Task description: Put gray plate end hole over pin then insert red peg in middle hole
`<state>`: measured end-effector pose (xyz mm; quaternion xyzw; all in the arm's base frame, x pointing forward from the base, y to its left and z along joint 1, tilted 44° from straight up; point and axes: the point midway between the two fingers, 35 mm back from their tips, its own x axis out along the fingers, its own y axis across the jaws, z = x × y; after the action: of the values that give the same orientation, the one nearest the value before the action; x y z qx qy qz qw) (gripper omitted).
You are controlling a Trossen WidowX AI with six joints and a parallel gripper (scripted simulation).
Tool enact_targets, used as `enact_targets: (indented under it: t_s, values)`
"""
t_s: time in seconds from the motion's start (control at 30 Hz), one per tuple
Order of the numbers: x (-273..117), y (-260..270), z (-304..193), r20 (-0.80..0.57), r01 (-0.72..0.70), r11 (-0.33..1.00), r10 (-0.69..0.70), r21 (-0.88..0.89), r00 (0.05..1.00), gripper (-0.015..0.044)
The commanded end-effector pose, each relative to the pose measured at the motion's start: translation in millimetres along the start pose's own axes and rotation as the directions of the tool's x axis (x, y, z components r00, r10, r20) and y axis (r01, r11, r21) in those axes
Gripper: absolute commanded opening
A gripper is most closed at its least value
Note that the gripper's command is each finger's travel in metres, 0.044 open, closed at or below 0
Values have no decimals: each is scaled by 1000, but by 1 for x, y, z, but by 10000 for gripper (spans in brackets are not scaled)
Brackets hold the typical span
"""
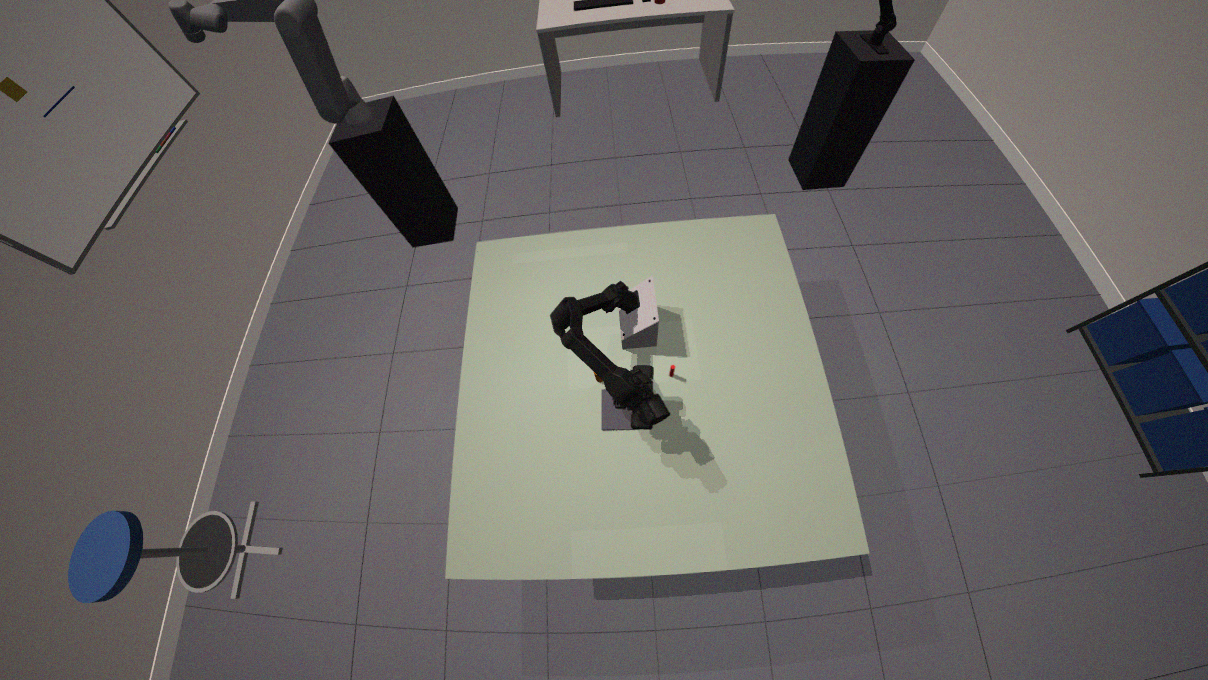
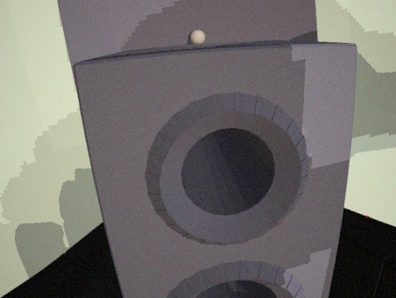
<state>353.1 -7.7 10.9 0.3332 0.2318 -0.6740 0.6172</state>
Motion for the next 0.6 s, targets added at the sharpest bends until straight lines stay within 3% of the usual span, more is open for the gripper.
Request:
enact_targets:
  t_s: [0.0,0.57]
  values:
    - [4,-1,12,3,-5,998,5,55,1000,0]
    - [29,-12,62,20,-10,962,4,271,1000,0]
